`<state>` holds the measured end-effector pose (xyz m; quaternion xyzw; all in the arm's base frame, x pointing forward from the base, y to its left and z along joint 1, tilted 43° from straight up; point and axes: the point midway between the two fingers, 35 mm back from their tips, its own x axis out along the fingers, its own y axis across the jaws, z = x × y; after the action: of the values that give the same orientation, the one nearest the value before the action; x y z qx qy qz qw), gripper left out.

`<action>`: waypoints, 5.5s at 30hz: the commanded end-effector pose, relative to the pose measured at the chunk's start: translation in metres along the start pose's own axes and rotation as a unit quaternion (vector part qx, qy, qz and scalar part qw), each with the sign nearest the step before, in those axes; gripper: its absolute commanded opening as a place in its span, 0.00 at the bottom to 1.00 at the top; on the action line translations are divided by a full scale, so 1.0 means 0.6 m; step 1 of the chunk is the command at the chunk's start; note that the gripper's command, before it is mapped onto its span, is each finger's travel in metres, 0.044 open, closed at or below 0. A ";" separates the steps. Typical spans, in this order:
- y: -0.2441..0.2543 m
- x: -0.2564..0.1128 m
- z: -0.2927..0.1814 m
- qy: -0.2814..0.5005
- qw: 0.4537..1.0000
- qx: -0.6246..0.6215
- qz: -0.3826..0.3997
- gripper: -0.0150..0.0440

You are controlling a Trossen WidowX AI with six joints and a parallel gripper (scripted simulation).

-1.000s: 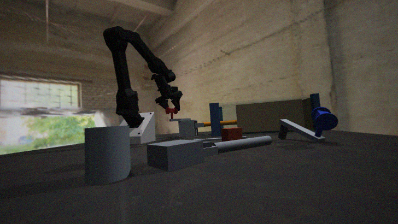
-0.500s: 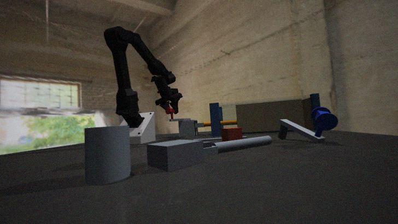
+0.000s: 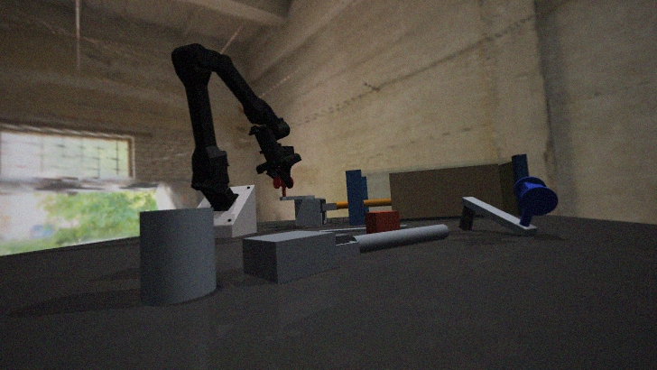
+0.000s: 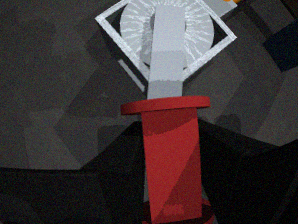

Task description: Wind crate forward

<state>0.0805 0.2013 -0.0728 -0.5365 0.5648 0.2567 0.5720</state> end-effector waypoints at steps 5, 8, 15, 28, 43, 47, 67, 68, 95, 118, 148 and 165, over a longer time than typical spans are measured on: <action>-0.001 0.005 -0.005 0.002 1.000 -0.002 -0.002 0.25; -0.001 0.005 -0.005 0.002 1.000 -0.002 -0.002 0.25; -0.008 0.005 -0.006 0.002 1.000 -0.002 -0.002 0.25; -0.032 0.004 -0.007 0.002 1.000 -0.002 -0.003 0.25; -0.067 0.005 -0.004 0.003 1.000 -0.002 -0.004 0.25; -0.077 0.006 -0.001 0.003 1.000 -0.002 -0.004 0.25; -0.121 0.014 0.016 0.002 1.000 -0.002 -0.005 0.25; -0.123 0.015 0.017 0.002 1.000 -0.002 -0.005 0.25; -0.170 0.033 0.057 0.002 1.000 -0.001 -0.006 0.25; -0.195 0.053 0.101 0.001 1.000 -0.001 -0.007 0.25; -0.202 0.081 0.165 0.000 1.000 0.000 -0.007 0.25; -0.192 0.097 0.201 -0.001 1.000 0.000 -0.007 0.25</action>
<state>0.2398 0.2475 -0.1038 -0.5472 0.5637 0.2472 0.5672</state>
